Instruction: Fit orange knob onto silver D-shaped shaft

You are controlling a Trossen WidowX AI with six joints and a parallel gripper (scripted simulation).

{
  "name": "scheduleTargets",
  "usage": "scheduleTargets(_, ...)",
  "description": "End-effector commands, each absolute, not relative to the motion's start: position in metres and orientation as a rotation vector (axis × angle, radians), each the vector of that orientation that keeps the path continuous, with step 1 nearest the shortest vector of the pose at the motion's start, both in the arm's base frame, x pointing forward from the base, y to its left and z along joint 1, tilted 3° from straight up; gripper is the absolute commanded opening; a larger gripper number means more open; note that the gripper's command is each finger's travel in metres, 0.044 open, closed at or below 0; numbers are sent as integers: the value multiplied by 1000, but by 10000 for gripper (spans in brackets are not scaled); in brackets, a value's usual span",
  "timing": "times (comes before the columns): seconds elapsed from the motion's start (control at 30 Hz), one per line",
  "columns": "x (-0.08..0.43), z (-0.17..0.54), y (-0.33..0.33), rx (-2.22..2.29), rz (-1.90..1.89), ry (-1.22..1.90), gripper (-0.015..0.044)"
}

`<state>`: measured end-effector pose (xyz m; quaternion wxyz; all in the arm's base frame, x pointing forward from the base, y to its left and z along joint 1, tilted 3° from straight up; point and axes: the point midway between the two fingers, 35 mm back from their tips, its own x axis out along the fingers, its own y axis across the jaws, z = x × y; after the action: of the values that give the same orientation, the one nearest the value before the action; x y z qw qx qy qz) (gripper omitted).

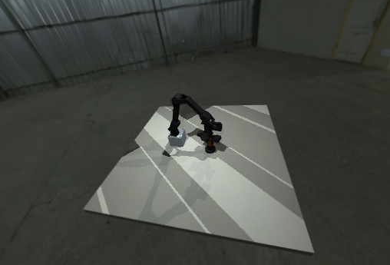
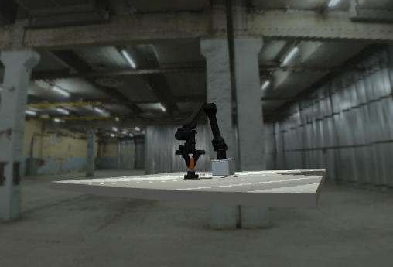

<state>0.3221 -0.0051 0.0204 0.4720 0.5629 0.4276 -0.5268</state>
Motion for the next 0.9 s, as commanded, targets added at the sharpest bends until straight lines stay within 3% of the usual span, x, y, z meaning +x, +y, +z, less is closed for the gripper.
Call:
scheduleTargets(0.0,323,19,-5,1382,-1287,1047,0)
scheduleTargets(0.7,322,6,-6,1380,-1291,1047,0)
scheduleTargets(0.87,322,6,-6,1380,-1291,1047,131)
